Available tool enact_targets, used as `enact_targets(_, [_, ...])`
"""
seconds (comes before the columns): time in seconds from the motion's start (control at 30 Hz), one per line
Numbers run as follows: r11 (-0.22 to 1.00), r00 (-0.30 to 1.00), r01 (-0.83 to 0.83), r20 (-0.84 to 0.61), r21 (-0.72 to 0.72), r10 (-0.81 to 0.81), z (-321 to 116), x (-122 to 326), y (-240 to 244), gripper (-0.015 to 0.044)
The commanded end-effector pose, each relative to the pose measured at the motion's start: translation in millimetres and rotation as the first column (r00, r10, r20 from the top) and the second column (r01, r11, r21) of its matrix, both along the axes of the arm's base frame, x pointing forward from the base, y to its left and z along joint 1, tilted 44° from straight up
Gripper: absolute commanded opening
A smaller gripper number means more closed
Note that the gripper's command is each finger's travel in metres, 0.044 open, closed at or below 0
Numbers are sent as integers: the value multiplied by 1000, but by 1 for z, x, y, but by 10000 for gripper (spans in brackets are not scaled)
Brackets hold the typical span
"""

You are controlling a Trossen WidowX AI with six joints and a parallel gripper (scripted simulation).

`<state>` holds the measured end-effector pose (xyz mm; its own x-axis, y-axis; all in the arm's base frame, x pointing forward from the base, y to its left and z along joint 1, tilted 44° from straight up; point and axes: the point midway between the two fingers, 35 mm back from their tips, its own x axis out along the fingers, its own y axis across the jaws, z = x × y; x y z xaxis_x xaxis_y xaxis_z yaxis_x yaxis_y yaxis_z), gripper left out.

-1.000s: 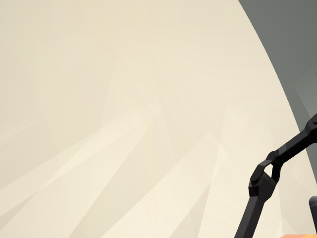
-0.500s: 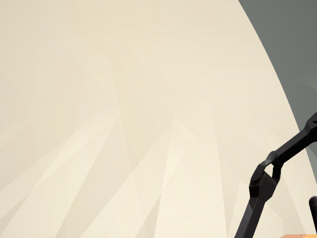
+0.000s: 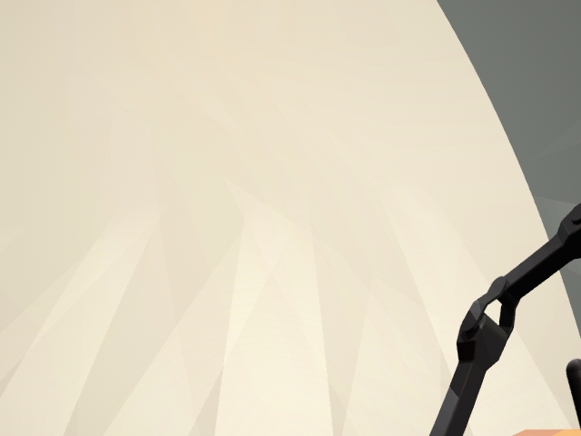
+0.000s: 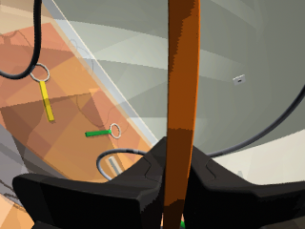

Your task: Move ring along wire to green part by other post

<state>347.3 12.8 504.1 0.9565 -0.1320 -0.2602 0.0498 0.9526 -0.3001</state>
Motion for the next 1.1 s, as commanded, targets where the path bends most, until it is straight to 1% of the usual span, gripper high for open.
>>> enact_targets(0.0, [998,1000,-7,2,58,7,-1,0,2,-150])
enact_targets(0.53, [966,999,-36,20,256,32,-3,1,10,-150])
enact_targets(1.07, [894,998,-68,45,443,54,-3,2,19,-150])
